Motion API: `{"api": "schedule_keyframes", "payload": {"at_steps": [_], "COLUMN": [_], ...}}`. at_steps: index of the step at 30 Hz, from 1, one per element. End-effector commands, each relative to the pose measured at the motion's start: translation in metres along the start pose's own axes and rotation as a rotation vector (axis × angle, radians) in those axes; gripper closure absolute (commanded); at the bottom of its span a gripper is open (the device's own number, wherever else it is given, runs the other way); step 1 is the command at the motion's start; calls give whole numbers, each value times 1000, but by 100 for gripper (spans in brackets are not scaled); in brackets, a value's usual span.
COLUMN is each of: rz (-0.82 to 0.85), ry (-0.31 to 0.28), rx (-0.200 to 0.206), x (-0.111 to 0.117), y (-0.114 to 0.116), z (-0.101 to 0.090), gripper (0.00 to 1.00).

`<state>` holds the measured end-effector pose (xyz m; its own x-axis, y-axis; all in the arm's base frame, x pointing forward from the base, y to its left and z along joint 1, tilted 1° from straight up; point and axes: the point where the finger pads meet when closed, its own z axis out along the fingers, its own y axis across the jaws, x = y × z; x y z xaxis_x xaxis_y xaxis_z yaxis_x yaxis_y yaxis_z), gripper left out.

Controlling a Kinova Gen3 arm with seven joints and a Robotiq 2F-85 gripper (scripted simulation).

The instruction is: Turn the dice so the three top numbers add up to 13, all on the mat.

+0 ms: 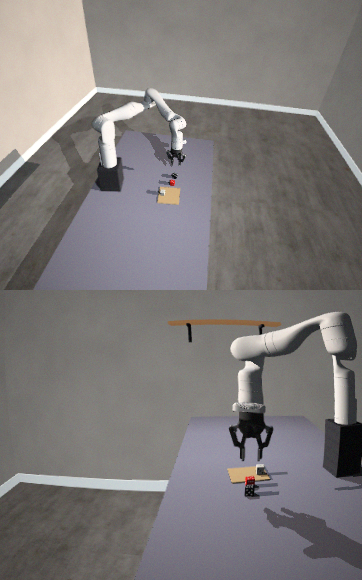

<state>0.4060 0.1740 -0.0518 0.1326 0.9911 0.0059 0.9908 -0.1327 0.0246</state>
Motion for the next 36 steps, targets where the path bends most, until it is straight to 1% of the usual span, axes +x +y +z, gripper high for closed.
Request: {"api": "schedule_keyframes", "payload": {"at_steps": [1, 2, 3, 22, 27, 32, 34, 36], "rz": [-2, -2, -2, 17, 62, 142, 142, 184], "ry": [1, 1, 1, 1, 1, 1, 1, 1], "rx": [-1, -1, -1, -1, -1, -1, -1, -1], "x": [1, 1, 1, 1, 1, 0, 0, 0], "y": [0, 0, 0, 0, 0, 0, 0, 0], "z": [-1, -1, -1, 0, 0, 2, 2, 2], "gripper": [54, 54, 0, 0, 0, 0, 0, 0]}}
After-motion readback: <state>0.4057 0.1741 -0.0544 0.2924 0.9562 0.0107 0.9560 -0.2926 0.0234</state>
